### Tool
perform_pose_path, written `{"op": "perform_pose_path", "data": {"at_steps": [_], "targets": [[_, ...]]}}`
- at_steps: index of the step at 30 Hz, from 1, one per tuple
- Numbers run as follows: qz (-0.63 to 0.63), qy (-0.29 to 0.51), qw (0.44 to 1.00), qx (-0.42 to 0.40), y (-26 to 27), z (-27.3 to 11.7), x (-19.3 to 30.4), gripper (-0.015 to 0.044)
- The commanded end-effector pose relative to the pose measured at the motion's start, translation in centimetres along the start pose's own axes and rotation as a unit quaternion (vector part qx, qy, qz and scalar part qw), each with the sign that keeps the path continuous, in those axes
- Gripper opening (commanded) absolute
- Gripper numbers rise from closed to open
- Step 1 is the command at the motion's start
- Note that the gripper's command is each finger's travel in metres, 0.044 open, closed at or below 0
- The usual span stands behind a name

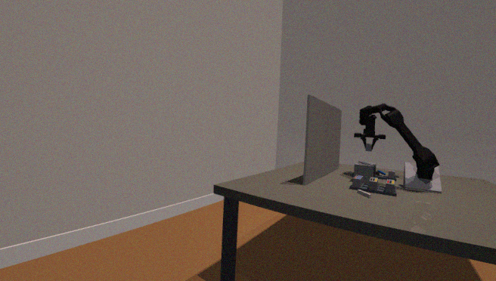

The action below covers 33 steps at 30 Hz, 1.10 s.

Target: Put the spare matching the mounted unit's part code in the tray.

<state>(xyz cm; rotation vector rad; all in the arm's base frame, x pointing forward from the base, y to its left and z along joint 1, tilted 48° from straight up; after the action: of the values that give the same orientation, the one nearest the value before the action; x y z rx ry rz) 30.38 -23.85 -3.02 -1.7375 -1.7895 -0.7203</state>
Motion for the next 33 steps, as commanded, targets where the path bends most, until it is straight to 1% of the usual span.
{"op": "perform_pose_path", "data": {"at_steps": [1,9,33], "targets": [[0.004,0.003,1.0,-0.003,1.2,0.3,-0.1,0.0],[0.005,0.003,1.0,-0.006,3.5,0.6,0.1,0.0],[0.005,0.004,1.0,-0.006,3.9,2.2,0.0,0.0]]}}
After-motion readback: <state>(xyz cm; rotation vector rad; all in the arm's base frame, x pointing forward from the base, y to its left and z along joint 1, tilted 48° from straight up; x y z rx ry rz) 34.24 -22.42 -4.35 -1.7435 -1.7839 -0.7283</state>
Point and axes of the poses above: the point midway between the two fingers, 35 mm back from their tips, its own z axis out along the fingers, its own y axis across the jaws, x = y × z, the point moved 3 cm from there along -z, back along the fingers, and after that the axes turned 2 degrees about -z, right-handed, at the moved point
